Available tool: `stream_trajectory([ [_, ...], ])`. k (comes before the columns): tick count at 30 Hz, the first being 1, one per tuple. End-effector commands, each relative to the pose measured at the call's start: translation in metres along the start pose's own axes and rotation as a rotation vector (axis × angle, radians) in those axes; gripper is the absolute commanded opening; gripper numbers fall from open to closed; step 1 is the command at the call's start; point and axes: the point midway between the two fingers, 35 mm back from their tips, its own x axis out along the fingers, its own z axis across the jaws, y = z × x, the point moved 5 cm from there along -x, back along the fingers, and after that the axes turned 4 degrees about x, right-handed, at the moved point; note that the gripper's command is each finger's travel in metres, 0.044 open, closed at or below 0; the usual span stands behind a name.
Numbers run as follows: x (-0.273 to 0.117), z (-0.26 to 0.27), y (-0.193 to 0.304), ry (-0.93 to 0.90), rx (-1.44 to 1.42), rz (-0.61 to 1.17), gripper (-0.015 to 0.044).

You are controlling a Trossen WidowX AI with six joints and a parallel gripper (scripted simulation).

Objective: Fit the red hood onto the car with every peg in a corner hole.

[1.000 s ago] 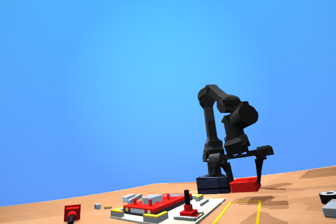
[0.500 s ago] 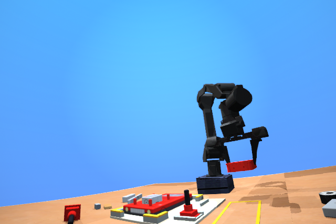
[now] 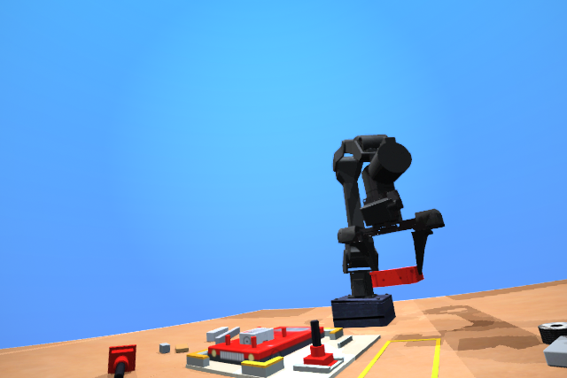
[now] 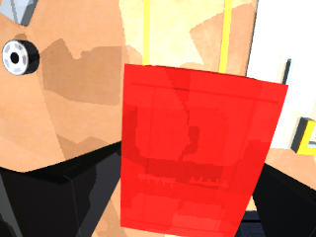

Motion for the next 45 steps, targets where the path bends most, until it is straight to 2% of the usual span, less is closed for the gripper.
stream_trajectory([
  [1, -0.003, -0.006, -0.013, -0.005, -0.001, -0.005, 0.0],
  [23, -0.008, -0.067, -0.082, 0.004, -0.004, -0.014, 0.0],
  [45, -0.008, -0.157, -0.132, 0.008, -0.008, -0.017, 0.0],
])
